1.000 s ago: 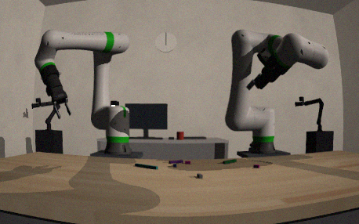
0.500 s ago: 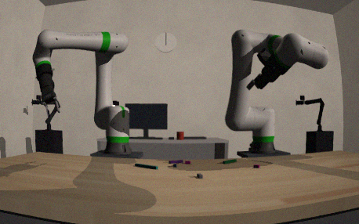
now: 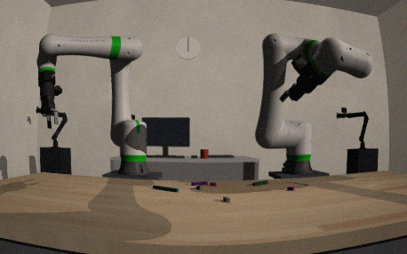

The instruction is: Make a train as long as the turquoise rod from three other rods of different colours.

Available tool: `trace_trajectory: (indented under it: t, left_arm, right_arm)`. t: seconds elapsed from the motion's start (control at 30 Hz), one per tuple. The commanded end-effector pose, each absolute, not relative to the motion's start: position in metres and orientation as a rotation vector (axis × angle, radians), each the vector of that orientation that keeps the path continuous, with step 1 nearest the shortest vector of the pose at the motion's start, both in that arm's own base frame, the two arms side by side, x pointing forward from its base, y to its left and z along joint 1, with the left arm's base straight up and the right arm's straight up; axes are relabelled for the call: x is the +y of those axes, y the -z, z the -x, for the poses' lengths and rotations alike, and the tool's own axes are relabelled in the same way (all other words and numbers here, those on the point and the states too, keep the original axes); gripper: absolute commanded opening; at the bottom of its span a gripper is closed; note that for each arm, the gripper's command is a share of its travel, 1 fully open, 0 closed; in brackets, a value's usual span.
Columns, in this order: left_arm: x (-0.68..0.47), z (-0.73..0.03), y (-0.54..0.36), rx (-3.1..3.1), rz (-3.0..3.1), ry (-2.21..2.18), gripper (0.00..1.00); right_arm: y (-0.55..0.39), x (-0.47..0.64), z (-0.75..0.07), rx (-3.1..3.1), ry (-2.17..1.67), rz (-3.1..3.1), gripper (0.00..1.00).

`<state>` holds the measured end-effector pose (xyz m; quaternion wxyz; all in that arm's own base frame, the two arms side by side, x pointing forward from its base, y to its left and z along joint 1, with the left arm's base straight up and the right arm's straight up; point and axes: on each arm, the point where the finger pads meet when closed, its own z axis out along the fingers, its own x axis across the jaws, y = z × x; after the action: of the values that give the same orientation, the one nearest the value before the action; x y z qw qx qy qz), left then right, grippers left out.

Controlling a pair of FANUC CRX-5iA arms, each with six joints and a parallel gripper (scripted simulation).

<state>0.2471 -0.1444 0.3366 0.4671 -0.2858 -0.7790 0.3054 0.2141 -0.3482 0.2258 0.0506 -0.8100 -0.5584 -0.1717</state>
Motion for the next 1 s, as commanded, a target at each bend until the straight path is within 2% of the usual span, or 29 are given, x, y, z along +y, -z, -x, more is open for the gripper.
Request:
trace_trajectory:
  t: [0.0, 0.97]
  left_arm:
    - [-0.144, -0.247, -0.337, -1.913, 0.702, -0.750, 1.00]
    - [-0.144, -0.247, -0.337, -1.913, 0.702, -0.750, 1.00]
  right_arm:
    - [-0.234, -0.372, -0.190, -1.497, 0.435, 2.611, 1.00]
    - [-0.276, -0.457, -0.065, -0.419, 0.087, 3.079, 1.00]
